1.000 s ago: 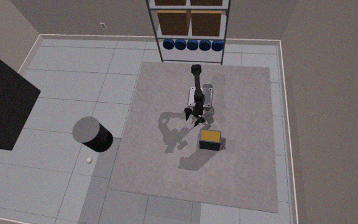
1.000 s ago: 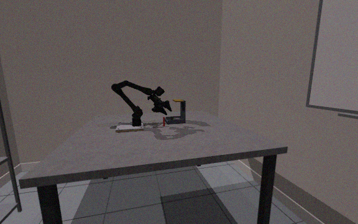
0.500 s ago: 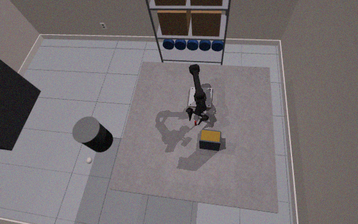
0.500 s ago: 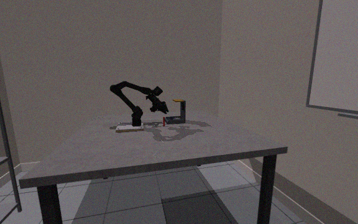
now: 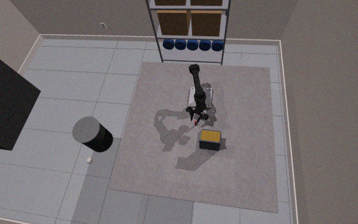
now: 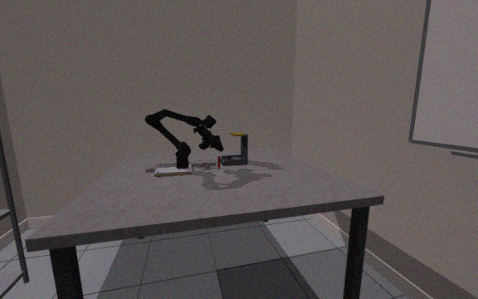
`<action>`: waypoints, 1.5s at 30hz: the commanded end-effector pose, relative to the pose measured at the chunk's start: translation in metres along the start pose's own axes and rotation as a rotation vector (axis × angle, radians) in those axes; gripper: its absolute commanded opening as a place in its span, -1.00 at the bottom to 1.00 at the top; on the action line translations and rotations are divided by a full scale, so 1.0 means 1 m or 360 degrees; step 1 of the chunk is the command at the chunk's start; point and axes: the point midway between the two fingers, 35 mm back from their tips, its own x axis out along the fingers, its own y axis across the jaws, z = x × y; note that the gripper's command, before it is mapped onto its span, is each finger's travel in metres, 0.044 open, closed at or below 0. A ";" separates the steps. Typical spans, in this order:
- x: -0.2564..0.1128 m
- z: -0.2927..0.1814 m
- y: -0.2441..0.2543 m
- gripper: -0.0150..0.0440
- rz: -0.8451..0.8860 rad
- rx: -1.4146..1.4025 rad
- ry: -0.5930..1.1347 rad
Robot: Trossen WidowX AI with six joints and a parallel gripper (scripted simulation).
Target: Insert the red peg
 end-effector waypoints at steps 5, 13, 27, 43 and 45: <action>0.004 0.004 -0.001 0.25 -0.0004 -0.0008 -0.0005; 0.015 0.012 -0.002 0.25 -0.0004 -0.0008 -0.0005; 0.032 0.028 -0.002 0.25 -0.0004 -0.0008 -0.0005; 0.049 0.047 0.000 0.25 -0.0003 -0.0008 -0.0005; 0.050 0.050 0.000 0.25 -0.0003 -0.0008 -0.0005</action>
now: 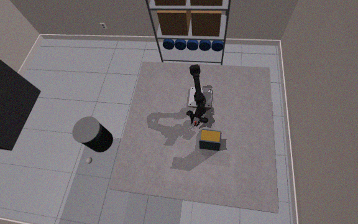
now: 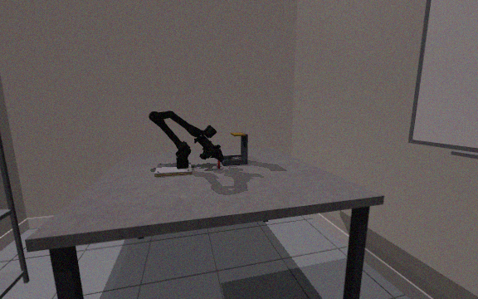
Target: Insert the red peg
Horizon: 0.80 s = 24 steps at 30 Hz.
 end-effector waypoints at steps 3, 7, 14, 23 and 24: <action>0.005 0.008 0.001 0.25 0.0001 -0.0012 -0.0013; 0.005 0.008 0.001 0.25 0.0001 -0.0012 -0.0013; 0.004 0.006 0.001 -0.37 0.0003 -0.0003 -0.0005; 0.003 0.005 0.001 -0.49 0.0003 -0.0003 -0.0005; 0.003 0.004 0.001 -0.49 0.0003 -0.0003 -0.0005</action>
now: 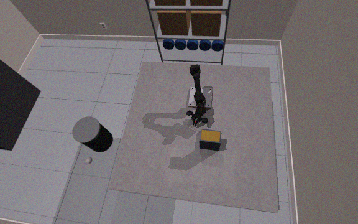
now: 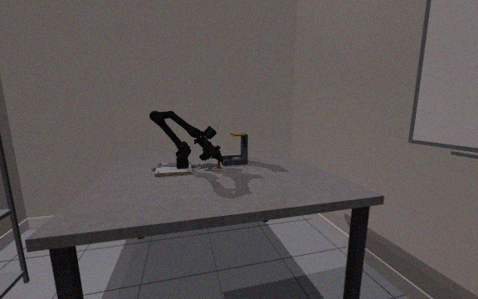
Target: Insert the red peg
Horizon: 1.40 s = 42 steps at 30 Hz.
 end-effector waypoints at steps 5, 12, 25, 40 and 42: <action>-0.006 -0.008 -0.001 -0.49 -0.0002 -0.0001 0.0000; -0.016 -0.019 -0.002 -0.49 -0.0002 -0.0003 -0.0002; -0.034 -0.036 -0.002 -0.49 -0.0003 -0.0007 -0.0006; -0.033 -0.044 -0.019 -0.49 -0.0035 -0.0034 -0.0008; -0.033 -0.045 -0.023 -0.49 -0.0041 -0.0040 -0.0008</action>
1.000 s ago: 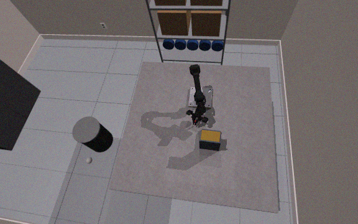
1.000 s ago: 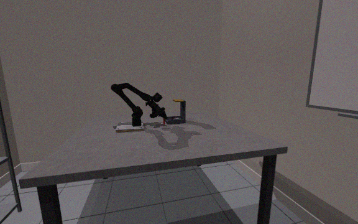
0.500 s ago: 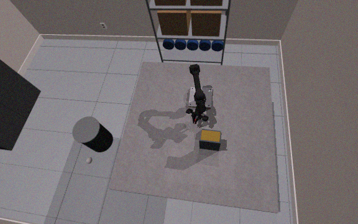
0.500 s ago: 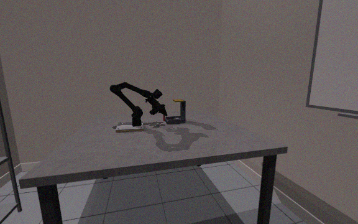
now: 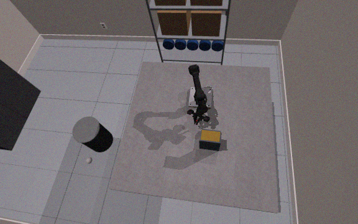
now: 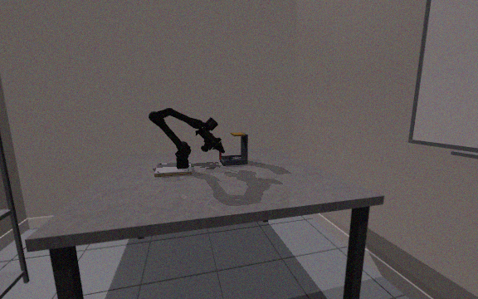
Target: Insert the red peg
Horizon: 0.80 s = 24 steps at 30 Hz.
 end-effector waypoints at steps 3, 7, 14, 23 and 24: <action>0.001 -0.005 -0.010 -0.49 -0.0014 -0.0010 0.0002; 0.002 -0.007 -0.017 -0.49 -0.0026 -0.0021 0.0002; 0.004 -0.010 -0.029 -0.49 -0.0047 -0.0039 0.0001; 0.006 -0.014 -0.046 -0.49 -0.0074 -0.0063 0.0001; 0.006 -0.014 -0.048 -0.49 -0.0077 -0.0066 0.0001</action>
